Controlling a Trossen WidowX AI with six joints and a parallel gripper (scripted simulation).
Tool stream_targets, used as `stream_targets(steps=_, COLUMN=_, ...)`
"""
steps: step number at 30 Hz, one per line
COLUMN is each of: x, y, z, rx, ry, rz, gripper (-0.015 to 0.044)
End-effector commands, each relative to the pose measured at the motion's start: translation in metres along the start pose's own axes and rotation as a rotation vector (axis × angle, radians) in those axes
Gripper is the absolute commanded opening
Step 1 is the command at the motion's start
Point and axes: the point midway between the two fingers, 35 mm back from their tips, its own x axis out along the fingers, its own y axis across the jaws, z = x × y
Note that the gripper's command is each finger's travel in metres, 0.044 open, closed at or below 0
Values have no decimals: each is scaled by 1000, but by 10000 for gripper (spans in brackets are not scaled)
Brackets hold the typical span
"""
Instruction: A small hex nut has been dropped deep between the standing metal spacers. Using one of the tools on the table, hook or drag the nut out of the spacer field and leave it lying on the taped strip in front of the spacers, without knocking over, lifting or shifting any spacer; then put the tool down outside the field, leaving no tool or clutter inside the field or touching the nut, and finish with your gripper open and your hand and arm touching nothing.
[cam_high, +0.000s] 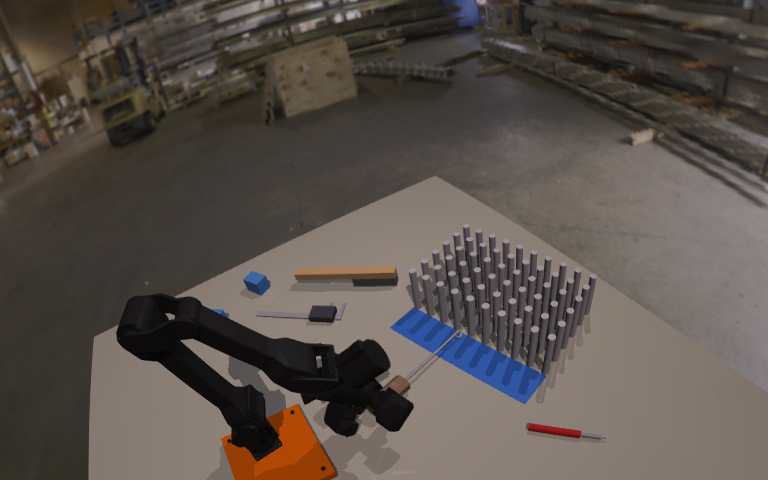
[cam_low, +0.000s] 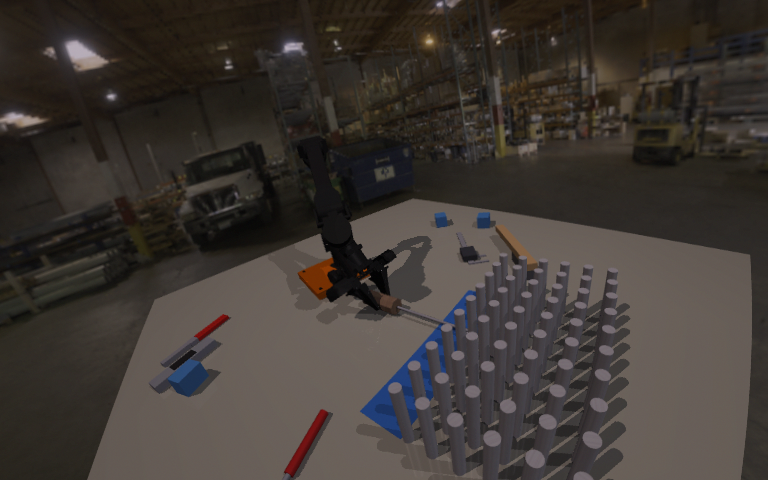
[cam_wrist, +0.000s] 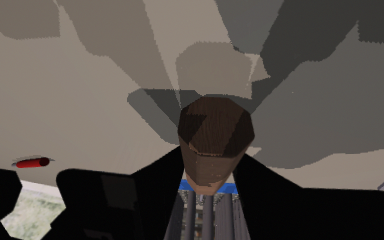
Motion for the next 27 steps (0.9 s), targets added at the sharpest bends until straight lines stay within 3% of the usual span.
stream_targets(steps=1, x=-3, y=0, z=-5, rx=-6, ry=9, rz=-1, gripper=0)
stream_targets(steps=27, x=-15, y=2, z=-16, rx=-5, ry=10, rz=0, gripper=0)
